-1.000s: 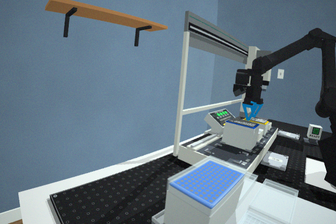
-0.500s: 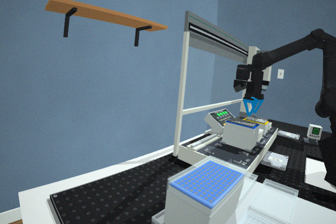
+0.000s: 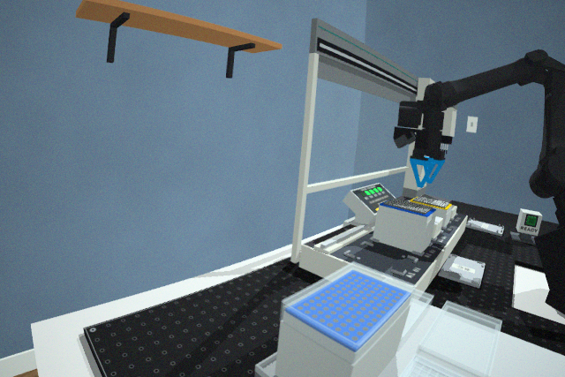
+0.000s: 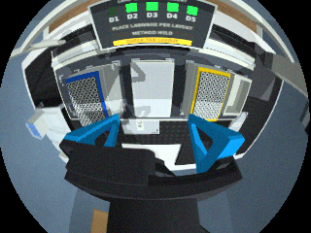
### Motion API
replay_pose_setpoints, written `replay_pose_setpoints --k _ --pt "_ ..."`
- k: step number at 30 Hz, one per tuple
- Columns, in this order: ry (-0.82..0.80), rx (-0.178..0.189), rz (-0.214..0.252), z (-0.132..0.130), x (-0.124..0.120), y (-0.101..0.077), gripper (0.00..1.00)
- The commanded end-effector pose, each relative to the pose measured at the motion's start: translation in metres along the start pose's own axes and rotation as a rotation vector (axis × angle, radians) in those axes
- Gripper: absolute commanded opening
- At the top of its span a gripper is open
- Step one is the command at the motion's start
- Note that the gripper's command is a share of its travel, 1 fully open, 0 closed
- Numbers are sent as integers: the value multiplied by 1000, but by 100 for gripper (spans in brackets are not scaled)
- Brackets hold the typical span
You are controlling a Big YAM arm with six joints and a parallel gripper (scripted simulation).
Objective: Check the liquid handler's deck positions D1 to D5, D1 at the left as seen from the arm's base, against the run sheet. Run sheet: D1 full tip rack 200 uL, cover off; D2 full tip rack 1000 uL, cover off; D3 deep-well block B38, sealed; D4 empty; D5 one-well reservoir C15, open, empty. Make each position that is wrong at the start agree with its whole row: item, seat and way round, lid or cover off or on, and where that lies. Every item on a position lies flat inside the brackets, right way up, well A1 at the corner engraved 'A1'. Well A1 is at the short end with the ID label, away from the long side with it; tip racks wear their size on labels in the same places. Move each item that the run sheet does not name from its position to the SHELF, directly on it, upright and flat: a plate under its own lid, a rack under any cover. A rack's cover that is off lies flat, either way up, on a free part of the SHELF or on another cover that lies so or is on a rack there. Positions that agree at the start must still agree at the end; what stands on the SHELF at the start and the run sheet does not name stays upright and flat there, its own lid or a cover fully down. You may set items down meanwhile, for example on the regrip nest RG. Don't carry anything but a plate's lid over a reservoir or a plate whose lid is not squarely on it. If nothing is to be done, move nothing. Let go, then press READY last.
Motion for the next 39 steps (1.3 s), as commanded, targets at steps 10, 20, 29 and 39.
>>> replay_pose_setpoints --k 10,20,29,39 --pt "34 33 -52 2 20 -42 100" --pt "35 35 -51 1 19 -59 100" --pt "34 35 -49 1 18 -70 100" --pt "32 34 -45 2 17 -79 100"
Point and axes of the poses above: the point where the finger pads meet when closed, its own y axis out along the fingers, its own z axis across the jaws, x = y × z, the point moved 1 cm from there along -y, back along the fingers, and after that the axes turned 6 degrees about y, right-handed, at the moved point
